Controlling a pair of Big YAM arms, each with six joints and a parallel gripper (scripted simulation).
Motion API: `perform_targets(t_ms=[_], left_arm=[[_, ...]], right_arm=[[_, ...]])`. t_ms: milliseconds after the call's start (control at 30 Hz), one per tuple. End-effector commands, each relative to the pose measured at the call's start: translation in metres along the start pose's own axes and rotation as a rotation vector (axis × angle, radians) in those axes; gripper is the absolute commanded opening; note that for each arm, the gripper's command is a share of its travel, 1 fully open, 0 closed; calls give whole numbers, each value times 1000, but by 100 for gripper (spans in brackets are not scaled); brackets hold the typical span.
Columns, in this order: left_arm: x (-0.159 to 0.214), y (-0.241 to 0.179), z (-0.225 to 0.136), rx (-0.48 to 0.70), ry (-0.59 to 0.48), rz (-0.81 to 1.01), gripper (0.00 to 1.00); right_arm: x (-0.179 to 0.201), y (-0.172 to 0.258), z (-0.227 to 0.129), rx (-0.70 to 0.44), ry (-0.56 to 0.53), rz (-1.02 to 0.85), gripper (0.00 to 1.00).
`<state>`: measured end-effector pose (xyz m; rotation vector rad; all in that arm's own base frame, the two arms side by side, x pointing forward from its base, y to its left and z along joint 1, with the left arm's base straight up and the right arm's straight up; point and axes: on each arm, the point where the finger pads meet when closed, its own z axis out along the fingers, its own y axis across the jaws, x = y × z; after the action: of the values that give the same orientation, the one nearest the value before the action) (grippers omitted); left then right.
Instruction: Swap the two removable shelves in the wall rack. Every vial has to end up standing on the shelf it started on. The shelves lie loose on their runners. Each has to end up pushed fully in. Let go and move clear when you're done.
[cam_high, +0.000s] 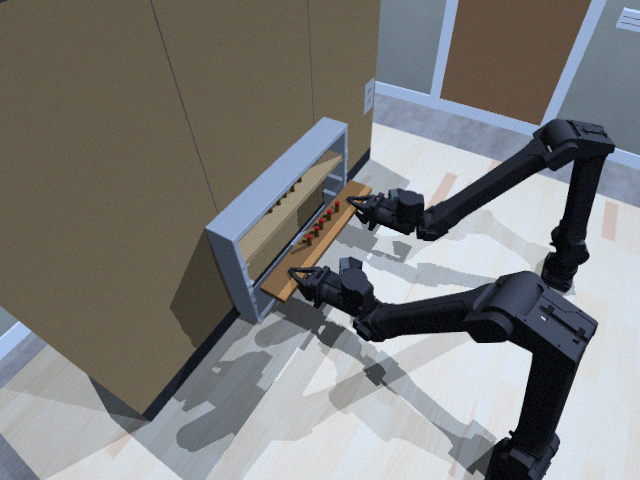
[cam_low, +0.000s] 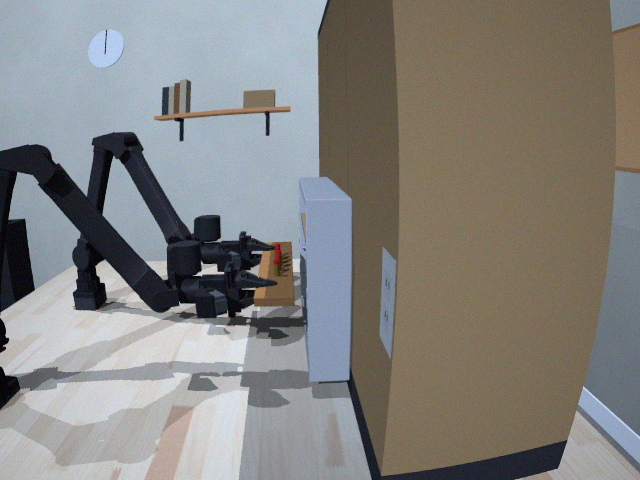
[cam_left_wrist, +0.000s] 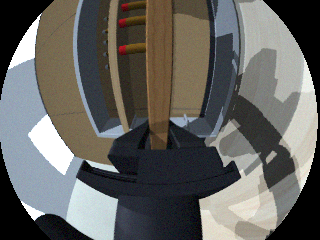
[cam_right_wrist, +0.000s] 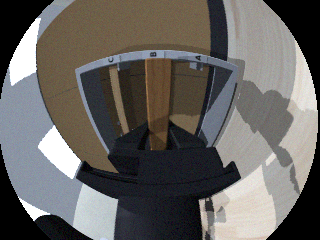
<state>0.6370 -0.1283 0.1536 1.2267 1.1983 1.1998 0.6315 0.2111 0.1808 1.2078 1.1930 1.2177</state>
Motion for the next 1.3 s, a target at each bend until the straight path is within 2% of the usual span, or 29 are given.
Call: perform_targets(t_ms=[0, 300, 800, 1267], left_arm=[[-5, 18, 4, -72, -3, -14, 12], [-5, -7, 6, -56, -3, -13, 12], [-5, -27, 10, -51, -3, -12, 12], [-6, -34, 29, -55, -6, -9, 12]], right_arm=[[-2, 9, 2, -51, -8, 1, 12], [-2, -15, 4, -38, -8, -6, 12], [-3, -36, 8, -32, -9, -5, 12], [-4, -44, 26, -35, -12, -2, 12]])
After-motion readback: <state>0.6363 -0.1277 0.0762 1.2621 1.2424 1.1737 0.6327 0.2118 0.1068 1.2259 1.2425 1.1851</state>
